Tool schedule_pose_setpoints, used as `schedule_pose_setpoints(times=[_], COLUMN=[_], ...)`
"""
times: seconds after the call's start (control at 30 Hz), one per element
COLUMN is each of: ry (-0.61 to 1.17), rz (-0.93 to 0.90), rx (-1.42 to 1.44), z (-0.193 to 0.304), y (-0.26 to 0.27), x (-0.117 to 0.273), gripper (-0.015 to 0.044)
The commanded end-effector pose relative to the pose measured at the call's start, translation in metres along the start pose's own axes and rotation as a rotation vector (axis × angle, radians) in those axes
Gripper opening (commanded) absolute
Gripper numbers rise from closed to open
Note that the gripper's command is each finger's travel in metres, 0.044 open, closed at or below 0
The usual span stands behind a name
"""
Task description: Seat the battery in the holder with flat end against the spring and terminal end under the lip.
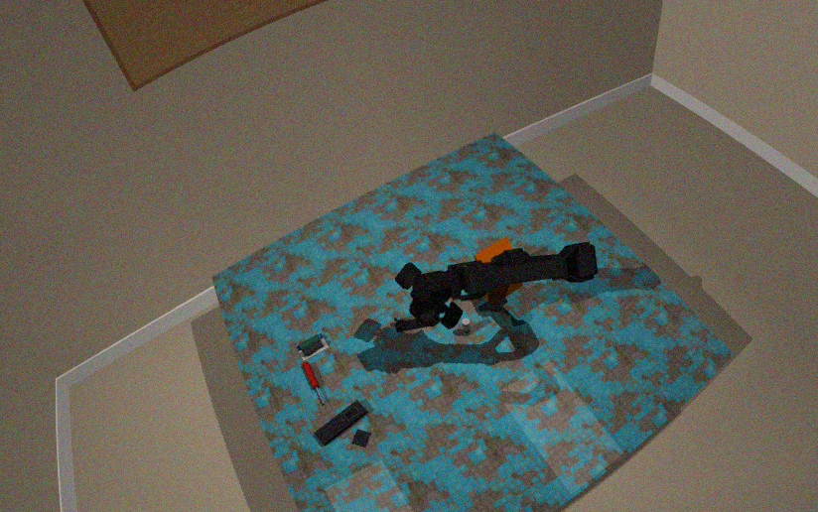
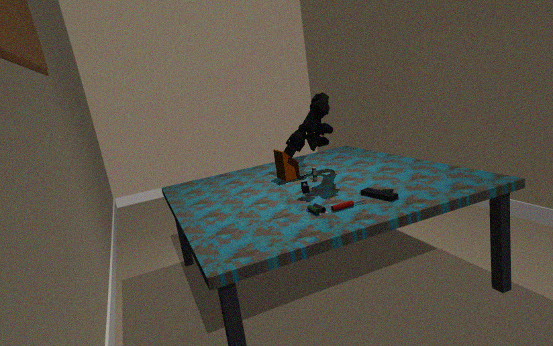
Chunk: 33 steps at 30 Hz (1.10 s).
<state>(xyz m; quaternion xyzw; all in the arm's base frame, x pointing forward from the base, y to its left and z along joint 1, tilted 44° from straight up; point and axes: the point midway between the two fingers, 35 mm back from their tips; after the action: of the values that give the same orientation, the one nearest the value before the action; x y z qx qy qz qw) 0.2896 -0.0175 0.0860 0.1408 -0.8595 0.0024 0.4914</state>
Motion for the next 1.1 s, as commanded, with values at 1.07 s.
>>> schedule_pose_setpoints(times=[1.07], ry=[0.409], rz=[-0.602], rx=[-0.138], z=[0.120], y=[0.092], x=[-0.054], gripper=[0.0000])
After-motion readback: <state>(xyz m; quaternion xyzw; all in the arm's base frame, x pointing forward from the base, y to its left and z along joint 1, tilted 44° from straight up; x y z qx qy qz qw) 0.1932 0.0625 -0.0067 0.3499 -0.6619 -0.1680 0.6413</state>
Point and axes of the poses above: the point midway between the two fingers, 35 mm back from their tips, its own x axis back along the fingers, its own y axis across the jaws, z = x × y, and after that the axes turned 12 degrees about -x, right-handed
